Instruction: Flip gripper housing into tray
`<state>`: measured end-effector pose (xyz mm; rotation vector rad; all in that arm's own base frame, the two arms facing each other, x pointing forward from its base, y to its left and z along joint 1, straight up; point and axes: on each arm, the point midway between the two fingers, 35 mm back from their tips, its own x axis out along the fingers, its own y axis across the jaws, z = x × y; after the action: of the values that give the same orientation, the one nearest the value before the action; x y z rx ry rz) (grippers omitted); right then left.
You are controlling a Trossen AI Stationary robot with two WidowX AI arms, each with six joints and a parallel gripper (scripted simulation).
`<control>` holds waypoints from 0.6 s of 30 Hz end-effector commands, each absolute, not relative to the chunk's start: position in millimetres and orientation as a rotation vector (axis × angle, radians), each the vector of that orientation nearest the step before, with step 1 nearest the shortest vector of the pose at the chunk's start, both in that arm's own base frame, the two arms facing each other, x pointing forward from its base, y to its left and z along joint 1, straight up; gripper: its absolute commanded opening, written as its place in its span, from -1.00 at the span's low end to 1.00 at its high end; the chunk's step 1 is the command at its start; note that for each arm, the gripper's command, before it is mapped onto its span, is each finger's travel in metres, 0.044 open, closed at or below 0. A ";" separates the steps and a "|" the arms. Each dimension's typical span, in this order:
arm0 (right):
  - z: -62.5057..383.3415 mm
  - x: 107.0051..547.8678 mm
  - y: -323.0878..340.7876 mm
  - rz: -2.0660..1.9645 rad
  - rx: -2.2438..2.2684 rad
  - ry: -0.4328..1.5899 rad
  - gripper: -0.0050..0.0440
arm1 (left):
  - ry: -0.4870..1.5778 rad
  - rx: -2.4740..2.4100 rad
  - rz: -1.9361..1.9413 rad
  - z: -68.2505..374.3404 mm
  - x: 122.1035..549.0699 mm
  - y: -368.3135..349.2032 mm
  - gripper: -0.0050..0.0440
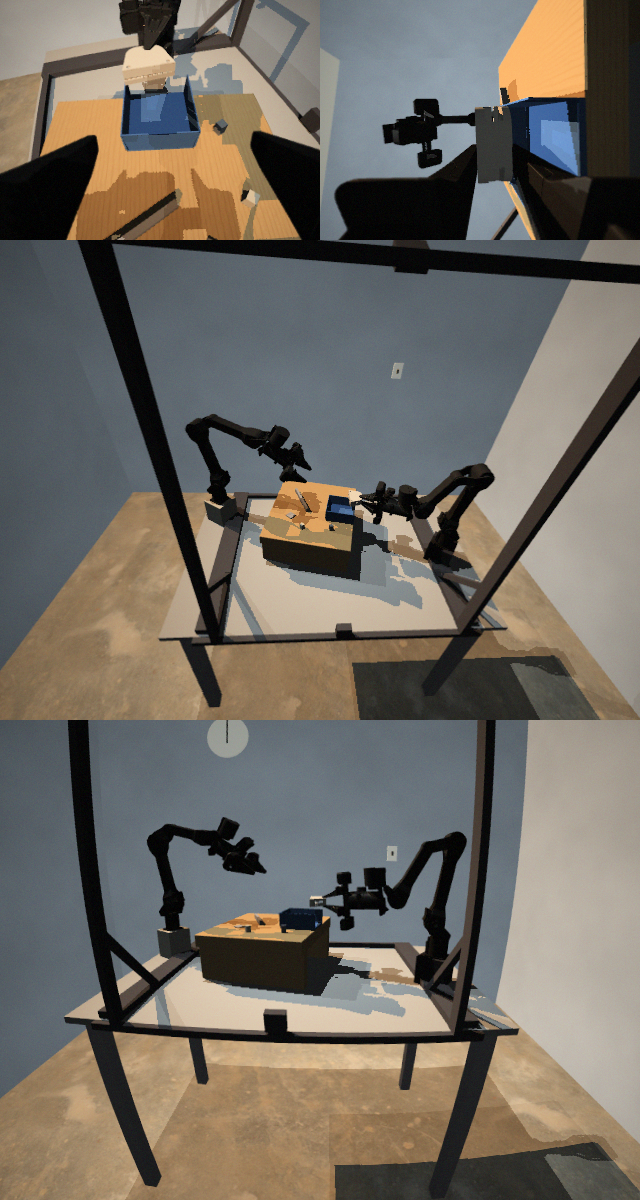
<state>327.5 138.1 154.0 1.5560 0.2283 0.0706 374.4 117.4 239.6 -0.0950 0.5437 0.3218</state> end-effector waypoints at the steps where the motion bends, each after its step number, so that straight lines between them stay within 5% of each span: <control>1: 160.3 323.4 136.0 0.080 1.564 0.216 -0.33 | 0.520 -0.086 0.319 248.6 374.1 117.2 0.98; 18: 161.4 310.0 129.7 0.080 1.563 0.216 -0.33 | 0.520 -0.086 0.319 248.6 374.1 117.2 0.98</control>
<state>313.4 131.6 156.3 1.5554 0.2284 0.0719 374.4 117.4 239.6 -0.0950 0.5437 0.3218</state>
